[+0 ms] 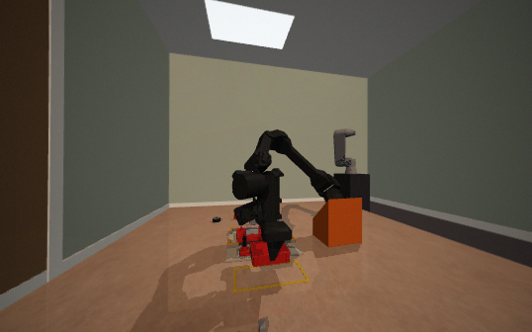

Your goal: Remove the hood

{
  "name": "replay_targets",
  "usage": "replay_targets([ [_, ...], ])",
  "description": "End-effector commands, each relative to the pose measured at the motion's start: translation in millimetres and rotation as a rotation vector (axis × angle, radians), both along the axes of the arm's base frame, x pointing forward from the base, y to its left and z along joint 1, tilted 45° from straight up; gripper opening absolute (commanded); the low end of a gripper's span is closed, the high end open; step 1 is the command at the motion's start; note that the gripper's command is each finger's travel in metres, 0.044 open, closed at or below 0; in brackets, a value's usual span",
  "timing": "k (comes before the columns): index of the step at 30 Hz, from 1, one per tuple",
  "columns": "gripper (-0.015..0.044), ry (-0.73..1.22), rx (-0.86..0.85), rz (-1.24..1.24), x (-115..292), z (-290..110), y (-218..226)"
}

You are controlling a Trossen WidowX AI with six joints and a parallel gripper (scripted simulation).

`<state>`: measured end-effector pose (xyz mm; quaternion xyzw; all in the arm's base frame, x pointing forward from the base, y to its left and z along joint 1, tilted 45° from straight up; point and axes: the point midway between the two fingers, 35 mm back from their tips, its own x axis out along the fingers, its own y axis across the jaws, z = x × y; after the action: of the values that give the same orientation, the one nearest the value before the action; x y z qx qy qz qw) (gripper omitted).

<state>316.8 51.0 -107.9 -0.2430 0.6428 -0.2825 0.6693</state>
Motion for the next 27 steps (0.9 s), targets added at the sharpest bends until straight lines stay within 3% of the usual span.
replay_targets([
  [1, 0.0, 0.005, -0.004, 0.006, -0.7, -1.7, -2.3],
  [27, 0.0, 0.005, -0.006, 0.006, -1.6, -13.4, -14.7],
])
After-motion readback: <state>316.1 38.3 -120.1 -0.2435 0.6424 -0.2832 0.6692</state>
